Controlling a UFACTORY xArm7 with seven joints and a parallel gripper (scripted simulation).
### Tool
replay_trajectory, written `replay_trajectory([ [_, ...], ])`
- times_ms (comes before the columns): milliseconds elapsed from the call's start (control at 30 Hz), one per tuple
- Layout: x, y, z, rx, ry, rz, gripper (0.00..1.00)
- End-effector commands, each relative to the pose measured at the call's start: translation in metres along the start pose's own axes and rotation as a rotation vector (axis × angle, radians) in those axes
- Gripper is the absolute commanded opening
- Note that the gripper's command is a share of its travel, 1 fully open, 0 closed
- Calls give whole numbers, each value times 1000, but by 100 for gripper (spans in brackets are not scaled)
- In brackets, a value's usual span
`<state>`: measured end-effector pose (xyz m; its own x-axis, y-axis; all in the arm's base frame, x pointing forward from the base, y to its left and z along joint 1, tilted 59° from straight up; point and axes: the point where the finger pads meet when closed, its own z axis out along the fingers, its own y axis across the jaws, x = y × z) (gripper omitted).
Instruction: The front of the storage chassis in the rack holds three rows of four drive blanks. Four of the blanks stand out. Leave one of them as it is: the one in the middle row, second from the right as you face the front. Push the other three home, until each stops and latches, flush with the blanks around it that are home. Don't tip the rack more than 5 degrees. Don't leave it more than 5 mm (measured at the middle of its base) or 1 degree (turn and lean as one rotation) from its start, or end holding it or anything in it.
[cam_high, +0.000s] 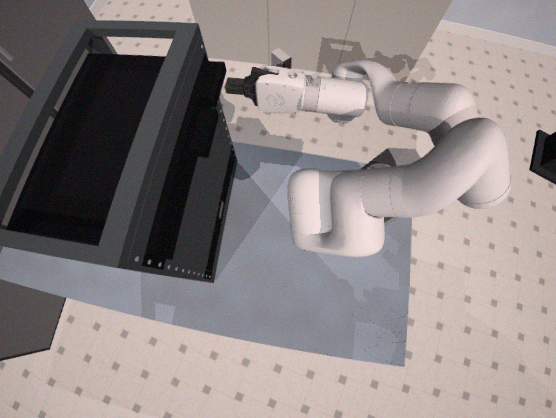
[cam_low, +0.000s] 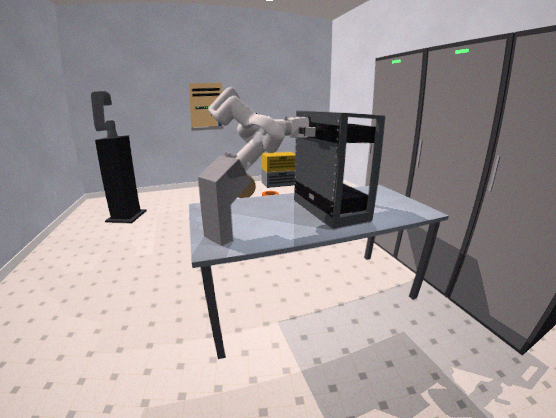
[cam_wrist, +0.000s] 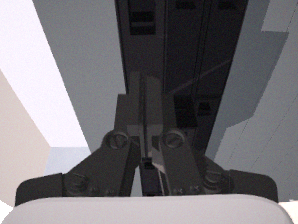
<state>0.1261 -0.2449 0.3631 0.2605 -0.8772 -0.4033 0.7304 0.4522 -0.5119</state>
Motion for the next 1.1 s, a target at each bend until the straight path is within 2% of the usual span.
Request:
replay_trajectory([
  [0,1,-1,1,0,0,-2,0],
  [867,1,-1,8,0,0,-2,0],
  [1067,1,-1,16,0,0,-2,0],
])
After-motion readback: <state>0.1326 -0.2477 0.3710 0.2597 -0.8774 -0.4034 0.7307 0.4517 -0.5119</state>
